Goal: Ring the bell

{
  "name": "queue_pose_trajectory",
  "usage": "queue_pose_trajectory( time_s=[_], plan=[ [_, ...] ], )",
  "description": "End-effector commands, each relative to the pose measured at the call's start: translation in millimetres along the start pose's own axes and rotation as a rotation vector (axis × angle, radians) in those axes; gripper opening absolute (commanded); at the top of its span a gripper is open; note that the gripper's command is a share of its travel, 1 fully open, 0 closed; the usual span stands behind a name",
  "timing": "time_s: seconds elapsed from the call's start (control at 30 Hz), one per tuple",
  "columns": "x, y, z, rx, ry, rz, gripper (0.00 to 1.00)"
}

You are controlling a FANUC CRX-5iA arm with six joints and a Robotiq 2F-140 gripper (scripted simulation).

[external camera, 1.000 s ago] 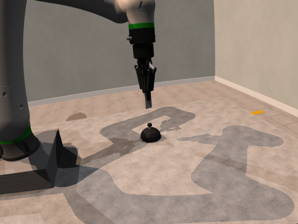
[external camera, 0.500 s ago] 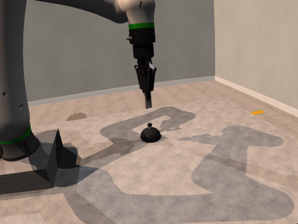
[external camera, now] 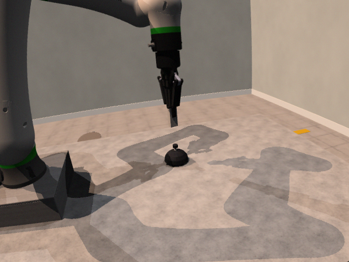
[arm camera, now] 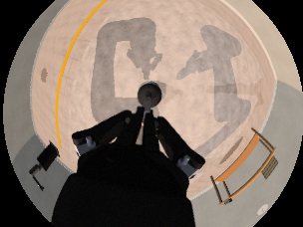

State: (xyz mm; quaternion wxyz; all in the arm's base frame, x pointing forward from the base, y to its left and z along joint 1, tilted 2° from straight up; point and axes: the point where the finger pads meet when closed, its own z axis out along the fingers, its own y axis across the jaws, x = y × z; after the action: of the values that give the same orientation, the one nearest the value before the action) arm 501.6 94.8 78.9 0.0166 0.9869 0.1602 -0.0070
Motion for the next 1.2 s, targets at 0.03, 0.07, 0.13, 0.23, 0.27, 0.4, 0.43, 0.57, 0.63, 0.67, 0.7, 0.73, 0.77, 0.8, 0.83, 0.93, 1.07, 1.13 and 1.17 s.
queue_pose_trajectory(
  time_s=[0.03, 0.07, 0.13, 0.23, 0.27, 0.4, 0.43, 0.57, 0.63, 0.67, 0.7, 0.73, 0.77, 0.8, 0.83, 0.93, 1.07, 1.13, 1.17],
  plan=[
    [0, 0, 0, 0.0, 0.0, 0.0, 0.0],
    [0, 0, 0, 0.0, 0.0, 0.0, 0.0],
    [0, 0, 0, 0.0, 0.0, 0.0, 0.0],
    [0, 0, 0, 0.0, 0.0, 0.0, 0.0],
    [0, 0, 0, 0.0, 0.0, 0.0, 0.0],
    [0, 0, 0, 0.0, 0.0, 0.0, 0.0],
    [0, 0, 1, 0.0, 0.0, 0.0, 0.0],
    [0, 0, 3, 0.0, 0.0, 0.0, 0.0],
    [0, 1, 4, 0.0, 0.0, 0.0, 0.0],
    [0, 1, 5, 0.0, 0.0, 0.0, 0.0],
    [0, 1, 6, 0.0, 0.0, 0.0, 0.0],
    [0, 1, 7, 0.0, 0.0, 0.0, 0.0],
    [0, 1, 7, 0.0, 0.0, 0.0, 0.0],
    [0, 1, 7, 0.0, 0.0, 0.0, 0.0],
    [0, 1, 8, 0.0, 0.0, 0.0, 0.0],
    [0, 2, 13, 0.0, 0.0, 0.0, 0.0],
    [1, 3, 19, 0.0, 0.0, 0.0, 0.0],
    [1, 3, 23, 0.0, 0.0, 0.0, 0.0],
    [1, 3, 25, 0.0, 0.0, 0.0, 0.0]
  ],
)
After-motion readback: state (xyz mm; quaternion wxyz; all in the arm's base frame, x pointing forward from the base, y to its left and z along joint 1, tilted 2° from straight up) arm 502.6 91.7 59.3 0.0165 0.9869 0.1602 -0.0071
